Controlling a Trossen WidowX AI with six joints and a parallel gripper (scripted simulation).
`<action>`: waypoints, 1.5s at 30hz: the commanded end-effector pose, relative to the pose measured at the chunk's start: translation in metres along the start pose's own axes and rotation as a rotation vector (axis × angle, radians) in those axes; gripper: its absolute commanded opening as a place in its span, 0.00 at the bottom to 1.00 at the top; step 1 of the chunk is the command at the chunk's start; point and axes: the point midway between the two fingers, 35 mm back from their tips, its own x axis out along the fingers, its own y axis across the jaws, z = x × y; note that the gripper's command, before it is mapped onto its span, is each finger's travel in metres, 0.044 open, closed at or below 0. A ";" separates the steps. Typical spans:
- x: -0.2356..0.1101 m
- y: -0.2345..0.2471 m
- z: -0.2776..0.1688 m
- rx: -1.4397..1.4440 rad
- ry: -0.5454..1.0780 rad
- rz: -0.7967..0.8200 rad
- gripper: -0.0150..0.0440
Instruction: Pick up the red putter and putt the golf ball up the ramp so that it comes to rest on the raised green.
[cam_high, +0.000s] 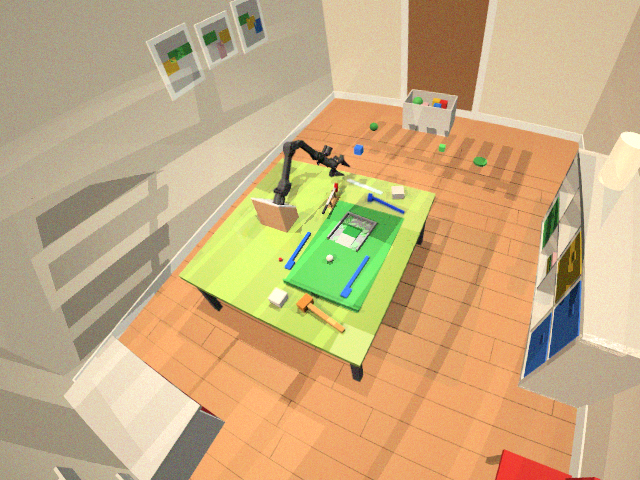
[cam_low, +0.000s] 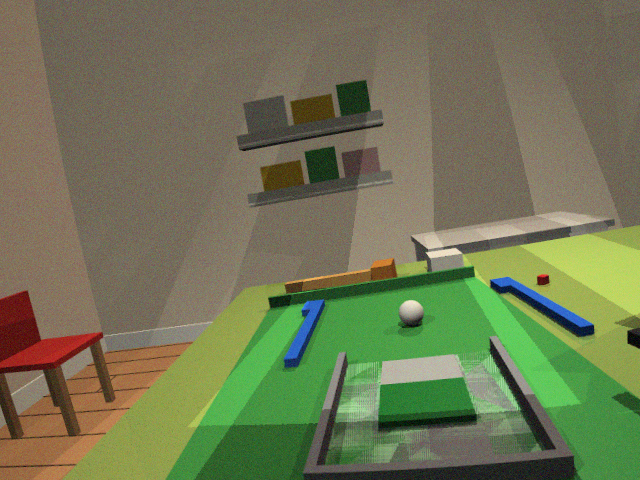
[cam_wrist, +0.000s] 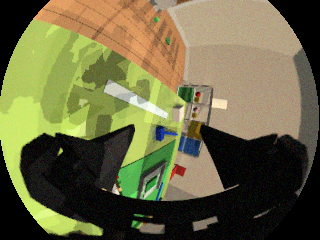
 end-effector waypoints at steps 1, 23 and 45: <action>0.026 0.003 -0.059 -0.113 0.090 0.109 1.00; -0.060 0.067 -0.317 0.176 -0.015 0.979 1.00; -0.061 0.087 -0.320 0.272 -0.086 0.979 1.00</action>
